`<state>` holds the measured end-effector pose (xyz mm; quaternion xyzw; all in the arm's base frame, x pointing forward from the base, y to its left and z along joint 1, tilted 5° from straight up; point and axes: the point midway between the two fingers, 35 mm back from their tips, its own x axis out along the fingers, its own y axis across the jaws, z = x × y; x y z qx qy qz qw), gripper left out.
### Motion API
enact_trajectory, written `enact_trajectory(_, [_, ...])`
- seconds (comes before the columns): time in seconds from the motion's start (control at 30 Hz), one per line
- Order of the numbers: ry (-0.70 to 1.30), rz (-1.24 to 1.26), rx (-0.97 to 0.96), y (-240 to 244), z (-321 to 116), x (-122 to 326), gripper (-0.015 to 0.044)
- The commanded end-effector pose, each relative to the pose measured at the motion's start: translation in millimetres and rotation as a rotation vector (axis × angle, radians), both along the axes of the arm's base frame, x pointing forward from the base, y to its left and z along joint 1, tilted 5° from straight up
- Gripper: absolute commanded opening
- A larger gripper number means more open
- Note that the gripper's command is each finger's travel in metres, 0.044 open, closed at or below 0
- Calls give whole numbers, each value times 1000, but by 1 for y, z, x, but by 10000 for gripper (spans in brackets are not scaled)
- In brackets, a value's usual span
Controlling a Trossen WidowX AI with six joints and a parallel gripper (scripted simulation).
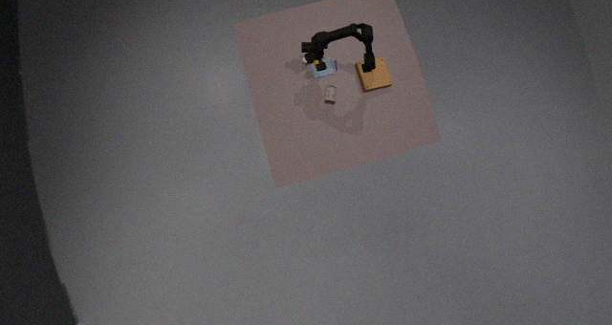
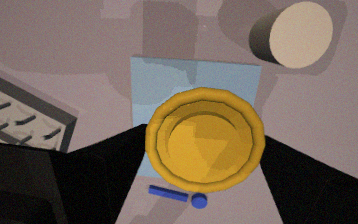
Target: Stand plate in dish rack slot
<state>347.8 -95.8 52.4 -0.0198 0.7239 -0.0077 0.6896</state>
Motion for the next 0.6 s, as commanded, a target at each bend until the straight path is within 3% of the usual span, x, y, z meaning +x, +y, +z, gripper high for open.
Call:
enact_trajectory(0.0, [-4,-2,-3,0,20,3,0])
enact_trajectory(0.57, [-4,-2,-2,3,86,7,0])
